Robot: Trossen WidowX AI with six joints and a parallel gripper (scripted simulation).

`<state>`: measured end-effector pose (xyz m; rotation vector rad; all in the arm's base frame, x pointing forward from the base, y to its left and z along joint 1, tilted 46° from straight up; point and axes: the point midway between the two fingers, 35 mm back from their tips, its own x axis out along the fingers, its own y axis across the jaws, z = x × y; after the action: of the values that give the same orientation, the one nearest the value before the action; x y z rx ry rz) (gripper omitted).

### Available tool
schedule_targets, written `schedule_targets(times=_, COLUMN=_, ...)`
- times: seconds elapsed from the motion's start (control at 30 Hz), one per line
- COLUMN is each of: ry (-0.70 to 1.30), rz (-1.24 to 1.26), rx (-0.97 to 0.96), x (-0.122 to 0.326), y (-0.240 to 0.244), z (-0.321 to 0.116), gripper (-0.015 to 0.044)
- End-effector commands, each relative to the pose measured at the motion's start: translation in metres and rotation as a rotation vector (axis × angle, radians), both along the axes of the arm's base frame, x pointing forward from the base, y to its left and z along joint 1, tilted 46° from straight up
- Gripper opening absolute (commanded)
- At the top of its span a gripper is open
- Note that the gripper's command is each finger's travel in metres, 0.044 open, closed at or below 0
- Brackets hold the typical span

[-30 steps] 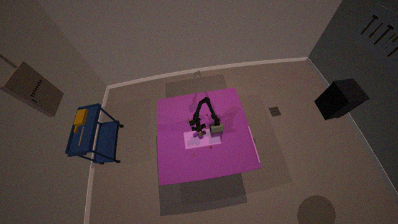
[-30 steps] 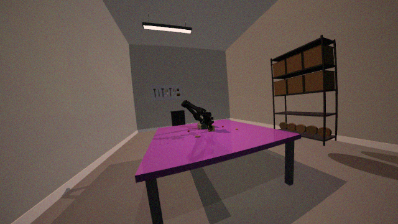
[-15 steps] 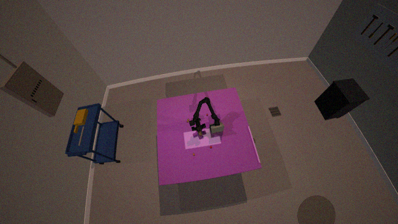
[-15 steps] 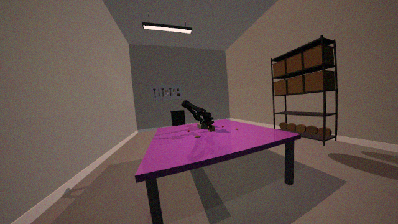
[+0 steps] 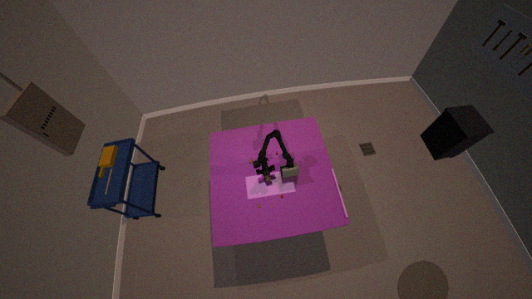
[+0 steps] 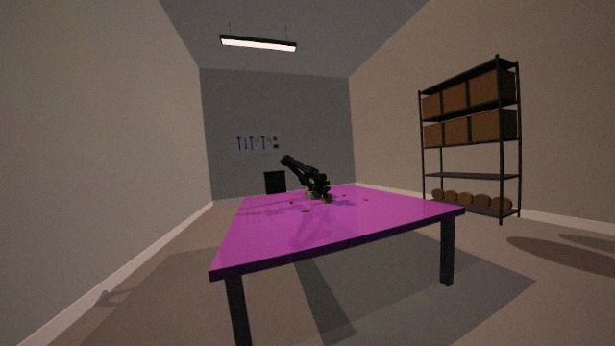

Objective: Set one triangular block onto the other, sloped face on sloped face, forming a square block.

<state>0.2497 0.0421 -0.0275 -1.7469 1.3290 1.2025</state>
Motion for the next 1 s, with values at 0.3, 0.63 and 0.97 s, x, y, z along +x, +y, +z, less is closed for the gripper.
schedule_targets(times=0.3, ry=0.0, rz=0.0, rx=0.0, x=0.0, y=0.0, z=0.0, gripper=0.044)
schedule_targets(times=0.63, ry=0.0, rz=0.0, rx=0.001, x=0.001, y=0.006, z=0.01, gripper=0.044)
schedule_targets(times=0.97, ry=0.001, rz=0.0, rx=0.002, x=-0.008, y=0.043, z=0.101, gripper=0.044)
